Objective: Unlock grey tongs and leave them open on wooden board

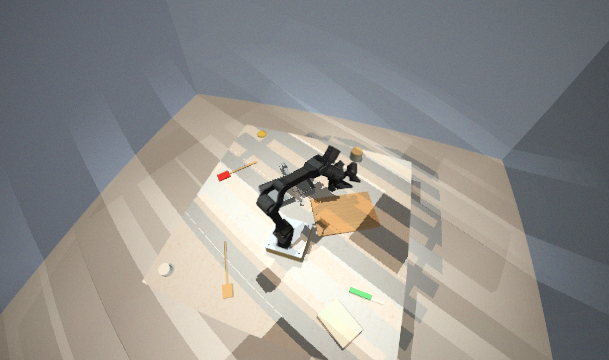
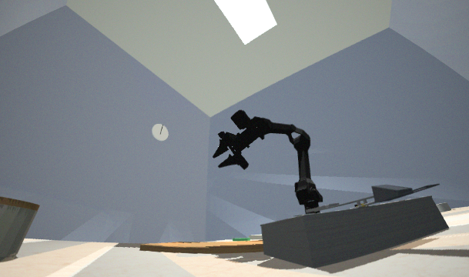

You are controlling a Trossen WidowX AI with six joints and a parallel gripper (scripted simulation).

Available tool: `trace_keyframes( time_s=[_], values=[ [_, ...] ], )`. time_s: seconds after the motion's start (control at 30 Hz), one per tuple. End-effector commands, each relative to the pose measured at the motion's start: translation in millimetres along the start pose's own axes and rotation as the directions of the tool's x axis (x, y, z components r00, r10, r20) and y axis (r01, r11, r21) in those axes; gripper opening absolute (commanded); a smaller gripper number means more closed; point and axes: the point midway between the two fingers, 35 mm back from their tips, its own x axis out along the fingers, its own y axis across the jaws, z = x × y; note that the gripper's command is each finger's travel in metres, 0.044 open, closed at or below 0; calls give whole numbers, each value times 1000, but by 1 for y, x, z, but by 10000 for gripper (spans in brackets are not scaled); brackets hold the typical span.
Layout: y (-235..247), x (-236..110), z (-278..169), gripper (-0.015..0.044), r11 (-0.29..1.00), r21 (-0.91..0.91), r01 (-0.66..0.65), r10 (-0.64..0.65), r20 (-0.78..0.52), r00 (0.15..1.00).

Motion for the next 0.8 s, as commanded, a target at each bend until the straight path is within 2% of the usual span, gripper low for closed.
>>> trace_keyframes(
  time_s=[0.0, 0.2, 0.37, 0.57, 0.77],
  values=[
    [36, -16, 45, 260, 996, -61, -67, 73, 109, 991],
    [115, -57, 109, 260, 960, -214, -183, 236, 253, 938],
    [186, -104, 143, 260, 903, -349, -252, 369, 325, 871],
    [268, -165, 158, 260, 817, -486, -312, 508, 348, 788],
    [340, -222, 148, 260, 721, -605, -339, 612, 326, 720]
  ],
)
